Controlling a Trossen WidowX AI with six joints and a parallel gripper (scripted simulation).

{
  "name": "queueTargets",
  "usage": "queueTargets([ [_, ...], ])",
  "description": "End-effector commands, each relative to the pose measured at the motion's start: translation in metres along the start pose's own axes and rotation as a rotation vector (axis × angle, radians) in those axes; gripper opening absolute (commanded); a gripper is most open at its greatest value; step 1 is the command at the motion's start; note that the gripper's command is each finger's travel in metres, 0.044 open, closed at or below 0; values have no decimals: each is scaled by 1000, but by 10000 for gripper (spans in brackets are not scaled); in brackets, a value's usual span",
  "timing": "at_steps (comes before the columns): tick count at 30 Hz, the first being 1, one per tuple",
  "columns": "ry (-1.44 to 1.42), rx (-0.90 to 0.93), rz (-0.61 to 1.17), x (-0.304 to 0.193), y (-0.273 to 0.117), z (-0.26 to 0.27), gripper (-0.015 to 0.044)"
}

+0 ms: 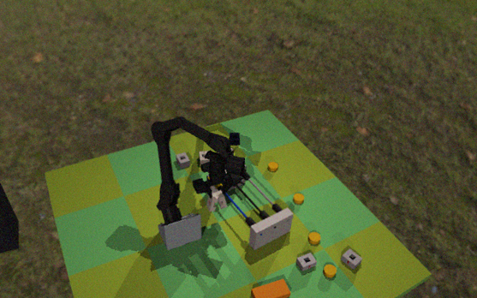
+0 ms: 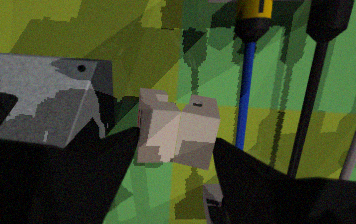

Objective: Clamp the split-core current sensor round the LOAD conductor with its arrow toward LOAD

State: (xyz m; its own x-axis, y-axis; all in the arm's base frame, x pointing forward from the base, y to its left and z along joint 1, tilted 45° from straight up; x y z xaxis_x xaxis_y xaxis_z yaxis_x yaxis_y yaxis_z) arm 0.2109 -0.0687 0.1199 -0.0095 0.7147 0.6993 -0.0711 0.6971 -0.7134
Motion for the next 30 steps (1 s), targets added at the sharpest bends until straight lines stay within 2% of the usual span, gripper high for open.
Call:
queueTargets([
  [1,-7,0,2,0,-20,-1,0],
  [9,47,1,-1,2,-31,-1,0],
  [30,727,-1,1,3,-31,-17,0],
])
Point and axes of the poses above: the point midway between the two fingers, 35 mm back from their tips, its own y axis out along the fingers, its own z axis across the jaws, x = y × z, the point moved 7 cm from there along -y, back along the fingers, and after that the axes turned 1 degree about y, right-handed, at the moved point
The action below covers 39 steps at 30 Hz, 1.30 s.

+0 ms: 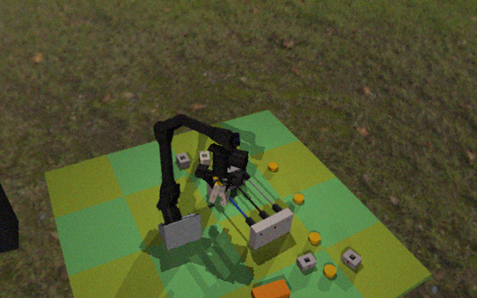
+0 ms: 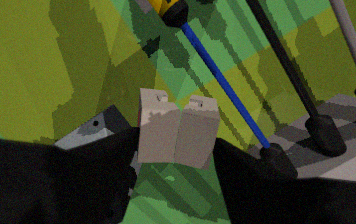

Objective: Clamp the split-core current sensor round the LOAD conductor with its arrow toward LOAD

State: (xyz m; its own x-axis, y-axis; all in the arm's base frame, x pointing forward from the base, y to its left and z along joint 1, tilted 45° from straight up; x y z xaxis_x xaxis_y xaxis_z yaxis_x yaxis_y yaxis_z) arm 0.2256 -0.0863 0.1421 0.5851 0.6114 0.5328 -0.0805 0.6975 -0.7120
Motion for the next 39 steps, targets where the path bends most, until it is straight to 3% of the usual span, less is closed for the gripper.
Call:
queueTargets([
  [1,123,-9,-4,3,-2,-4,0],
  [39,1367,-6,-11,24,2,-24,0],
])
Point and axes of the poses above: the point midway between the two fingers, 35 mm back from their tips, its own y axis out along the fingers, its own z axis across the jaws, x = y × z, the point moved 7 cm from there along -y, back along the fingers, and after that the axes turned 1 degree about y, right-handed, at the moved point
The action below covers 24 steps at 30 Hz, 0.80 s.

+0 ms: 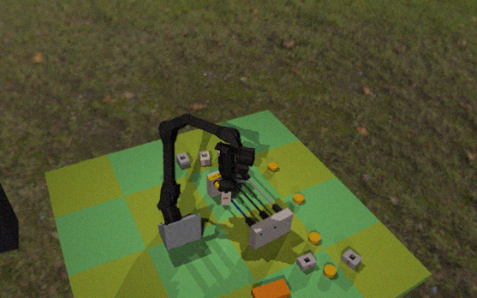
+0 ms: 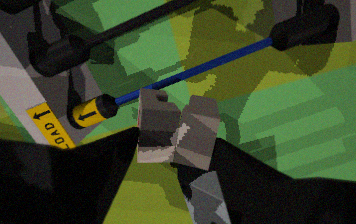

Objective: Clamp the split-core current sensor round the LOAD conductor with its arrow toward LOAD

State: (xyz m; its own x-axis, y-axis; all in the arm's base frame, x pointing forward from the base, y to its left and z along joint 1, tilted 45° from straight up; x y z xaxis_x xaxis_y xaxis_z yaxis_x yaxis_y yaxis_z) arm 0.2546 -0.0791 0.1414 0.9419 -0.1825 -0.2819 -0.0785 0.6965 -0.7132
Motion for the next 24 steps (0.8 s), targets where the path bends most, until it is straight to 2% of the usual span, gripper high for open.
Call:
queueTargets([
  [1,122,3,-9,4,-1,3,0],
  [24,874,8,-7,19,2,12,0],
])
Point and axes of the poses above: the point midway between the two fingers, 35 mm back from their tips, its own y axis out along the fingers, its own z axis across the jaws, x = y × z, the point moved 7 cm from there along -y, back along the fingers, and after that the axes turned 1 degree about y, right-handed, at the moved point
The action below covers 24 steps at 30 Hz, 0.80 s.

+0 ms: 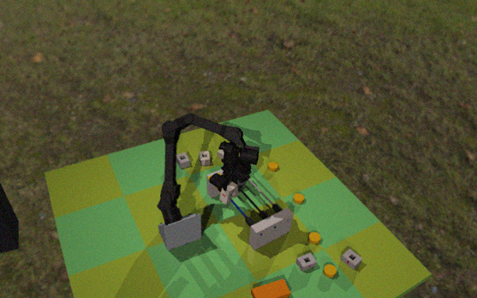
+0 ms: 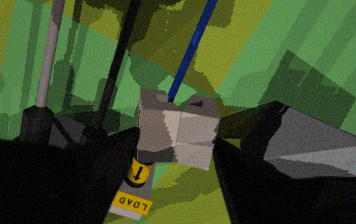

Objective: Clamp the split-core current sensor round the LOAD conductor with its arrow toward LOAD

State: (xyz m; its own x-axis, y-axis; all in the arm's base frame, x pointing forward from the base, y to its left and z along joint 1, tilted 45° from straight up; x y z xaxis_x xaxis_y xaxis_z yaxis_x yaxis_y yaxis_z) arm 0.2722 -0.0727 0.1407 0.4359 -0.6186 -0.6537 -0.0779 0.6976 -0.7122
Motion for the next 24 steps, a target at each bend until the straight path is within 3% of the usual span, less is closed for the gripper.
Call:
queueTargets([
  [1,122,9,-4,1,-1,5,0],
  [6,264,9,-2,2,0,8,0],
  [24,269,10,-4,3,23,10,0],
])
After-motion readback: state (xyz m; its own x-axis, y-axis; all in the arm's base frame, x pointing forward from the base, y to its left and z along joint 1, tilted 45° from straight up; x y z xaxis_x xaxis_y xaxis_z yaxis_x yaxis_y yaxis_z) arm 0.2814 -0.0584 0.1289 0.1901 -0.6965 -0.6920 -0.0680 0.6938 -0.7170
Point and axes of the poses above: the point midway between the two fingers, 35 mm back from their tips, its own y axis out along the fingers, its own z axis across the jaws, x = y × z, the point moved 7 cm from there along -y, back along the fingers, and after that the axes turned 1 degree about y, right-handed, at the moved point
